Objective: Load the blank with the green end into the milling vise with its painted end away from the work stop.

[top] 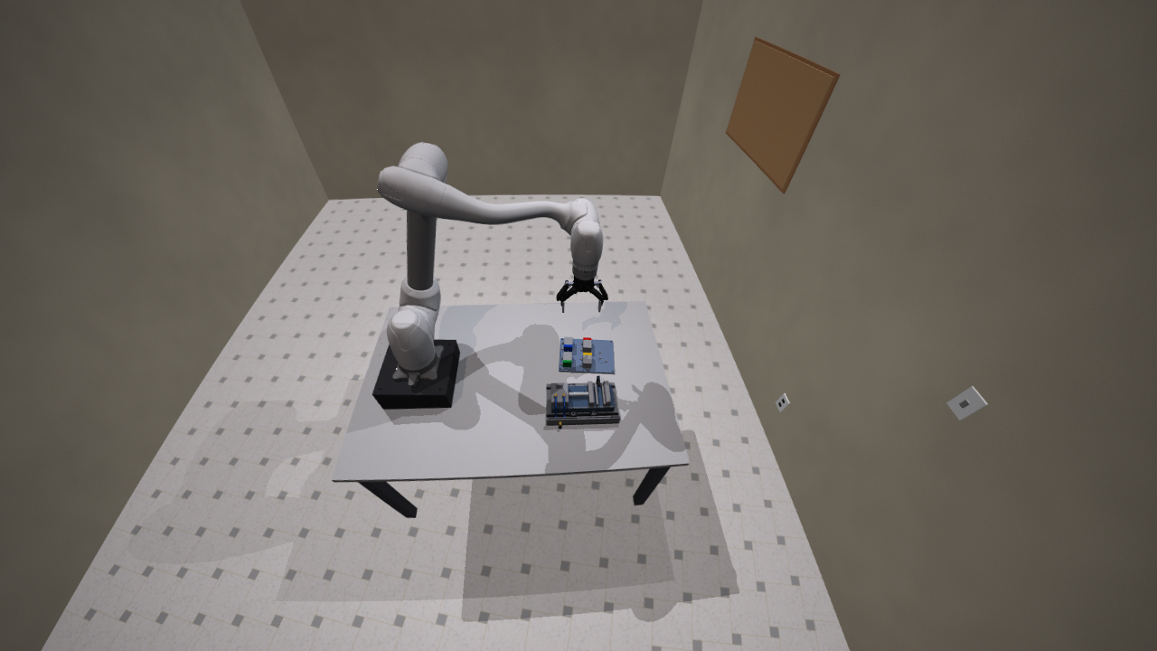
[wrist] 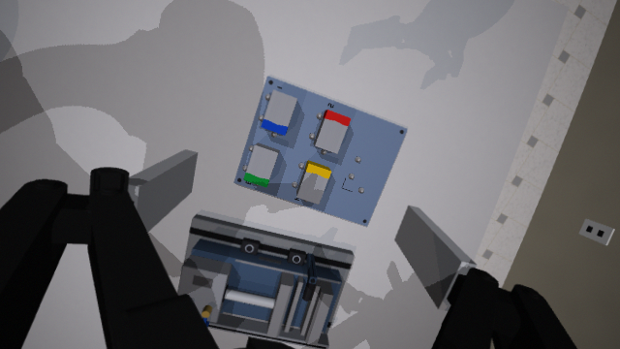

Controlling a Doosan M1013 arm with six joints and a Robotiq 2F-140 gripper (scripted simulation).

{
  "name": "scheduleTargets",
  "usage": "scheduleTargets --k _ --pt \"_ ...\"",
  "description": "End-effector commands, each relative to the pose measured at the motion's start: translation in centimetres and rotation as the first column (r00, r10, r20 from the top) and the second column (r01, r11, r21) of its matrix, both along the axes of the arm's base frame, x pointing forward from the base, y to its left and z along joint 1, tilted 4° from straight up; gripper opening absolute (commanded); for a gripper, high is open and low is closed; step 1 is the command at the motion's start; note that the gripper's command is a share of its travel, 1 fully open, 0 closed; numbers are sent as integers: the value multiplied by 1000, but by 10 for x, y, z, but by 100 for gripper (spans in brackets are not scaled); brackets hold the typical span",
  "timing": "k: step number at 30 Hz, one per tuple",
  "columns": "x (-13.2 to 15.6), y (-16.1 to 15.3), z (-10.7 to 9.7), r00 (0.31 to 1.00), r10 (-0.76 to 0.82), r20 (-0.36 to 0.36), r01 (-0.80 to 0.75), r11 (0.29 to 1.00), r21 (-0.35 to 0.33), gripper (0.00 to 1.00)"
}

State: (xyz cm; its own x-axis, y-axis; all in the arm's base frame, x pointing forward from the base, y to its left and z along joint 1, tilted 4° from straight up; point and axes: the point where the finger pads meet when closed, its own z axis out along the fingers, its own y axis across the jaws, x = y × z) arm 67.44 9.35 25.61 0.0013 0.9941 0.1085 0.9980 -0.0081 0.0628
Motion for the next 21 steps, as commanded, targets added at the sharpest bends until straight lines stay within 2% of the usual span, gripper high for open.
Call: scheduleTargets --k 1,11,13,14,21 --pt "0 1 0 1000 -29 -3 29 999 -24 100" --pt "0 1 0 996 -89 -6 89 993 -73 100" --pt "0 1 0 996 -89 -6 89 993 -73 100" --pt "0 0 0 1000 -6 -1 6 1000 -5 100" --pt "0 0 0 999 -48 -4 47 998 -39 100"
